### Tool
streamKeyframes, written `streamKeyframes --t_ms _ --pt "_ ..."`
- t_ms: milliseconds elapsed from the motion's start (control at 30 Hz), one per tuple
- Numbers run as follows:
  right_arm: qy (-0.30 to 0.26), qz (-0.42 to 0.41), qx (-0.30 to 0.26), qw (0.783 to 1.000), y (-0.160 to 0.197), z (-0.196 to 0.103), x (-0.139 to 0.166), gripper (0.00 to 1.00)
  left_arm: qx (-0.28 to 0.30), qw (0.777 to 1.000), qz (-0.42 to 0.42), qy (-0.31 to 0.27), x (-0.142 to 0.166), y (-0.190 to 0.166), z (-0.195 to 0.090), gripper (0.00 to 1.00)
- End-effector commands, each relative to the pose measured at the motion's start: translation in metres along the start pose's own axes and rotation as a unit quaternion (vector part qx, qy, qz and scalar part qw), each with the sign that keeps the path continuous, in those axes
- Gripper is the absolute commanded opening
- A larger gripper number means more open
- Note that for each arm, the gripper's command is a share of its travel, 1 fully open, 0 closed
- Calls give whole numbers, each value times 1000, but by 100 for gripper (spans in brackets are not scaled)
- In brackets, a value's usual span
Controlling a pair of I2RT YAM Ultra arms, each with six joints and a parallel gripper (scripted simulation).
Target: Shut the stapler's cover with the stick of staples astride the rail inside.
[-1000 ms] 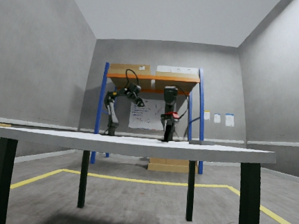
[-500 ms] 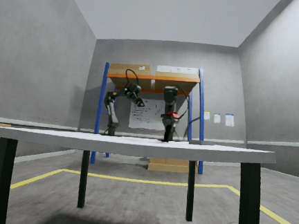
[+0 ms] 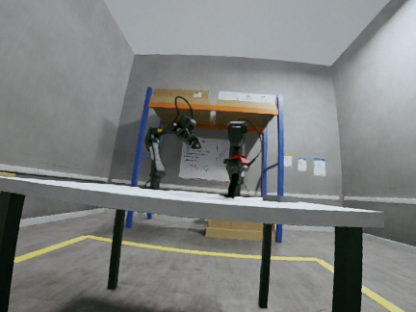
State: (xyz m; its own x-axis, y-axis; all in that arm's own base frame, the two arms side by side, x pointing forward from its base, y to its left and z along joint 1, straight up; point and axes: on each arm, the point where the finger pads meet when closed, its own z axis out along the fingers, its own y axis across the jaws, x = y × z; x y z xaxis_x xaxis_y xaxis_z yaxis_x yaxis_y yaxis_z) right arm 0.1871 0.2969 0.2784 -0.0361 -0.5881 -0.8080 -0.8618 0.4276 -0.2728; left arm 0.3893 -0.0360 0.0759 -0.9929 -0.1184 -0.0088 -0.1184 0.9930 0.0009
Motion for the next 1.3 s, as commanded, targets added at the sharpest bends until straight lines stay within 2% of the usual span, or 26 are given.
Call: streamKeyframes --t_ms 0,800,1267 --pt "-22 -2 3 1000 -3 -9 -10 100 -1 999 -1 -45 -3 -2 -15 0" --pt "-22 -2 3 1000 -3 -9 -10 100 0 985 -2 -171 11 -2 -30 0" --pt "-22 -2 3 1000 -3 -9 -10 100 0 968 -1 -252 21 -2 -38 0"
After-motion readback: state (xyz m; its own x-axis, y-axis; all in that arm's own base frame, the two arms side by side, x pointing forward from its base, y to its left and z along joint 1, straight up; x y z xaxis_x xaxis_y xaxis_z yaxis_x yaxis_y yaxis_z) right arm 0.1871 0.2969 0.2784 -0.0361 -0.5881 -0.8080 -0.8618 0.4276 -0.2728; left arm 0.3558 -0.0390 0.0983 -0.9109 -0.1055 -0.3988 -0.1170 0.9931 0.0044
